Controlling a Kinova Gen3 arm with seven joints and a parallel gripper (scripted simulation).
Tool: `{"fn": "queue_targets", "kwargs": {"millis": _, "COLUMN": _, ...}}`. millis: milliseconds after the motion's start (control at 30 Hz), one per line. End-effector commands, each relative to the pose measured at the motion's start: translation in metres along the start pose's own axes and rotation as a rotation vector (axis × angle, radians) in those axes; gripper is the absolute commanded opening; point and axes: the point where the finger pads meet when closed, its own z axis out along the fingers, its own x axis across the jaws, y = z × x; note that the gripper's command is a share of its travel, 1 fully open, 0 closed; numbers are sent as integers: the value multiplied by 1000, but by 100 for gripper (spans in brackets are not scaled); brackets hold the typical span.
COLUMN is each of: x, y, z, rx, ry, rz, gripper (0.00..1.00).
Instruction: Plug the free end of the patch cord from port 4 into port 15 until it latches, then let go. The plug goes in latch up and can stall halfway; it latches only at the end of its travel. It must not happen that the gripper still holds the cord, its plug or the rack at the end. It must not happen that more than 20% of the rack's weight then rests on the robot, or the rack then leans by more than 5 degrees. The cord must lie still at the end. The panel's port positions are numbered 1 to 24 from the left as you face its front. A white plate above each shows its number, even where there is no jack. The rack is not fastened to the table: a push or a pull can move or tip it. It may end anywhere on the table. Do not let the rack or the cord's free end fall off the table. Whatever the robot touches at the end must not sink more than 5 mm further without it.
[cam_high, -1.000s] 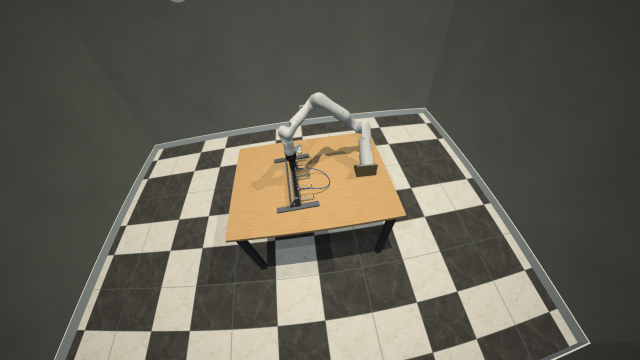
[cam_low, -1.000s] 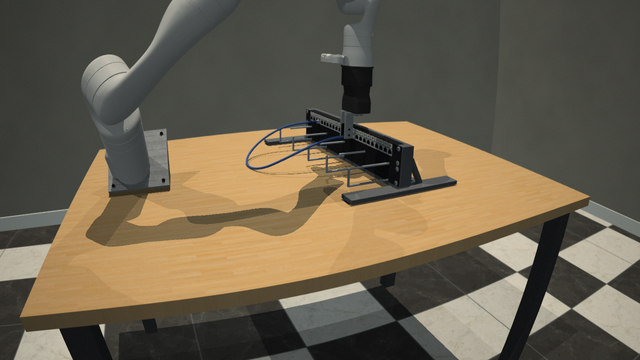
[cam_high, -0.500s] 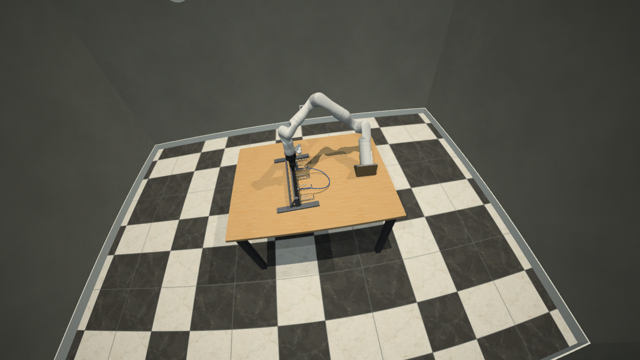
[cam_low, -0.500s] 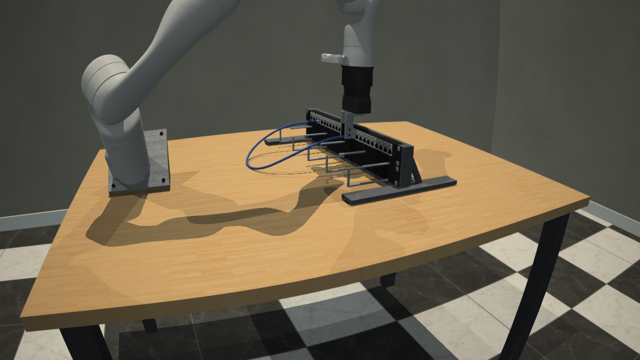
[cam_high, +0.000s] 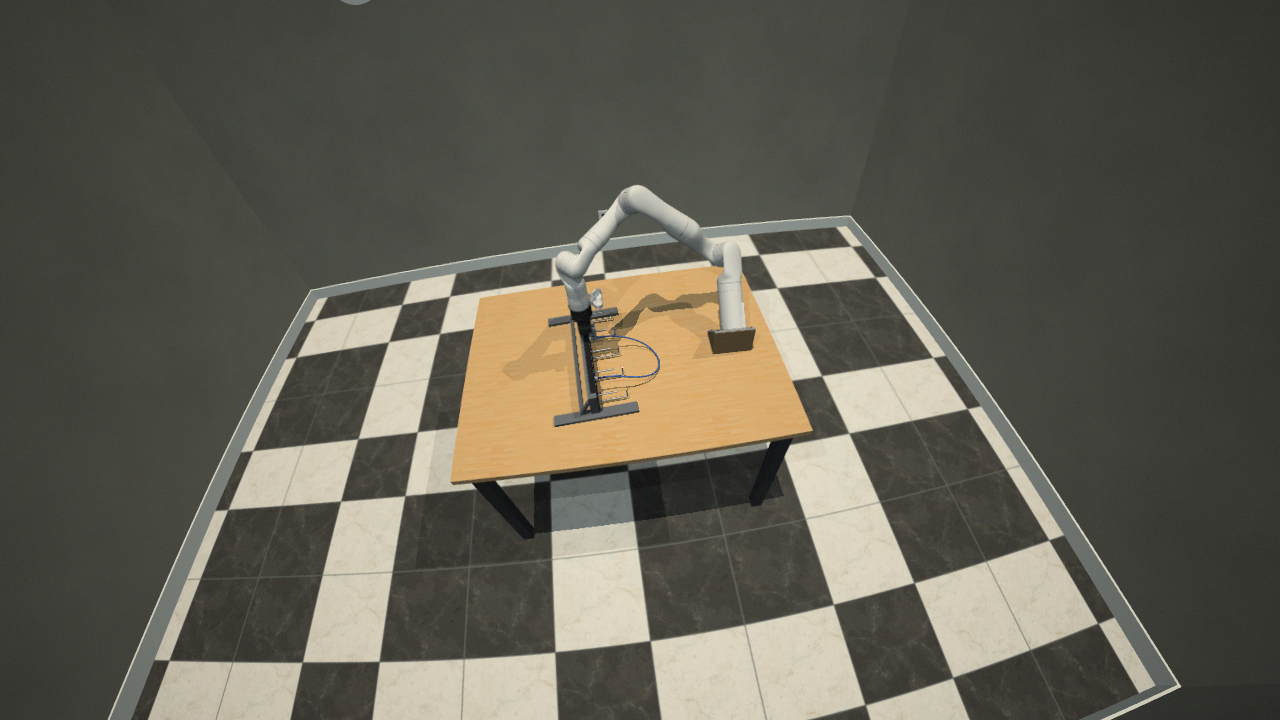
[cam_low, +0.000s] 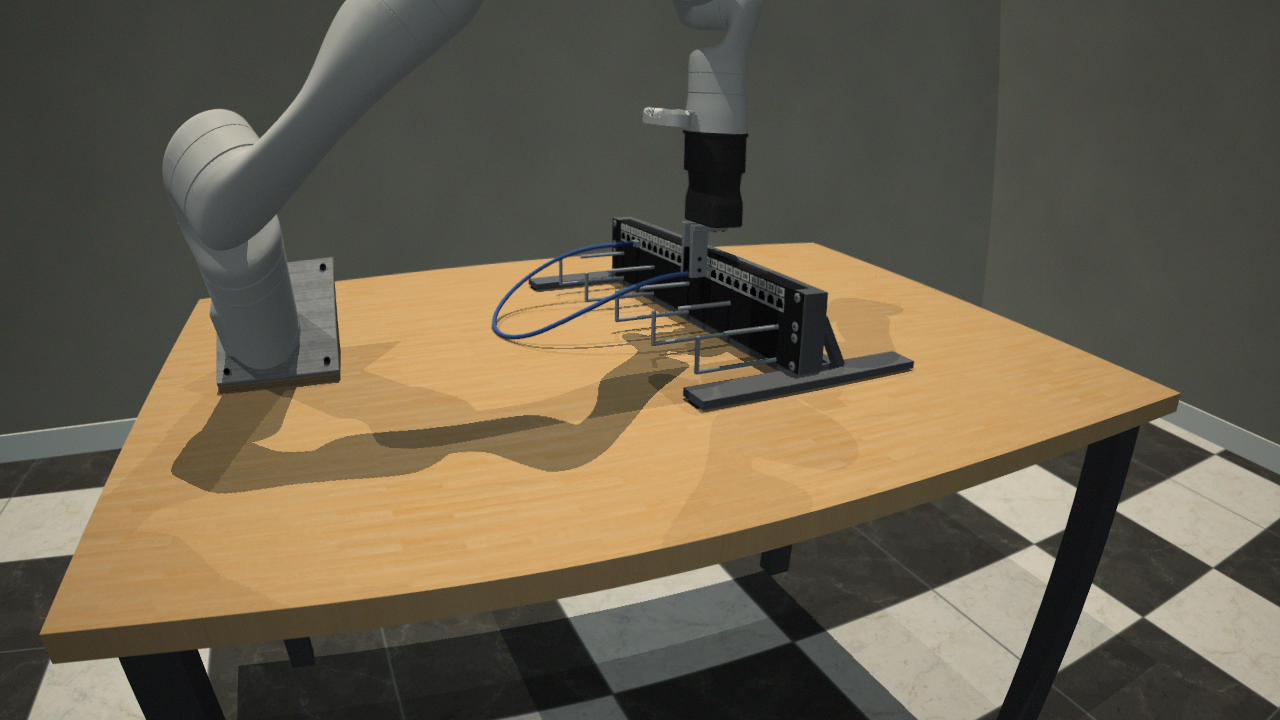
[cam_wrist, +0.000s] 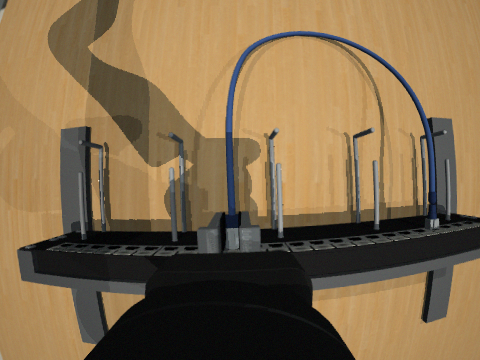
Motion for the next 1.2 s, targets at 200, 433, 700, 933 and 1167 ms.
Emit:
{"fn": "queue_targets", "kwargs": {"millis": 200, "x": 1, "y": 1, "z": -2, "rx": -4, "ry": 2, "rz": 0, "gripper": 0}}
{"fn": "queue_targets", "kwargs": {"millis": 433, "x": 1, "y": 3, "z": -2, "rx": -5, "ry": 2, "rz": 0, "gripper": 0}}
{"fn": "queue_targets", "kwargs": {"millis": 700, "x": 1, "y": 3, "z": -2, "rx": -5, "ry": 2, "rz": 0, "gripper": 0}}
{"fn": "queue_targets", "kwargs": {"millis": 933, "x": 1, "y": 4, "z": -2, "rx": -7, "ry": 3, "rz": 1, "gripper": 0}}
{"fn": "queue_targets", "kwargs": {"millis": 1167, "x": 0, "y": 5, "z": -2, "rx": -8, "ry": 3, "rz": 1, "gripper": 0}}
